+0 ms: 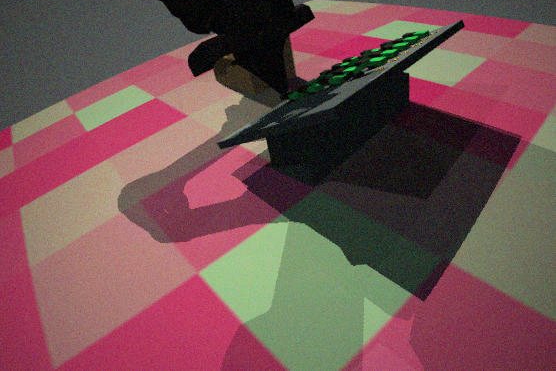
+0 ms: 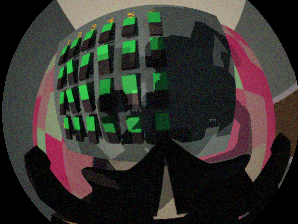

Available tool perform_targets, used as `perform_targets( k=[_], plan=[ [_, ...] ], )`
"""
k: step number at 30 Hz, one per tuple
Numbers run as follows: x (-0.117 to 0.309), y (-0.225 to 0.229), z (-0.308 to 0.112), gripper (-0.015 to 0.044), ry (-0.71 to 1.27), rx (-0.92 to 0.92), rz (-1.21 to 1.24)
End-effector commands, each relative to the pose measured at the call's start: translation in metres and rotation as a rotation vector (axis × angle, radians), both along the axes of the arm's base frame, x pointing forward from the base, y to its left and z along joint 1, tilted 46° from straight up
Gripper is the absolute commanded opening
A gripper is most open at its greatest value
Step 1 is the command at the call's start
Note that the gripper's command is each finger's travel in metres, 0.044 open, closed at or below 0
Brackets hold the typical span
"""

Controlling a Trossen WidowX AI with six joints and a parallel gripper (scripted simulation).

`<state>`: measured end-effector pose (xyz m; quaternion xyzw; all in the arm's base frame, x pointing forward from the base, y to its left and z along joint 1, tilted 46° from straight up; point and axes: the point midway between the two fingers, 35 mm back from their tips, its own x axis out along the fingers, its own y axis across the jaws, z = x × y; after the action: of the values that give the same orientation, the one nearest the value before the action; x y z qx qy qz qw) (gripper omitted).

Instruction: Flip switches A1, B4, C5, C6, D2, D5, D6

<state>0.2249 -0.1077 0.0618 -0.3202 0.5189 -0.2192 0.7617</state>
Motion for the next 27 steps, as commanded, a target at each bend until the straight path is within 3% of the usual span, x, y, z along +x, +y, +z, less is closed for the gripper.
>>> perform_targets(
  k=[1, 27],
  plan=[
    [0.0004, 0.0005, -0.0008, 0.0000, 0.005, 0.002, 0.006],
    [0.0014, -0.0015, -0.0028, 0.0000, 0.004, 0.001, 0.006]
  ],
)
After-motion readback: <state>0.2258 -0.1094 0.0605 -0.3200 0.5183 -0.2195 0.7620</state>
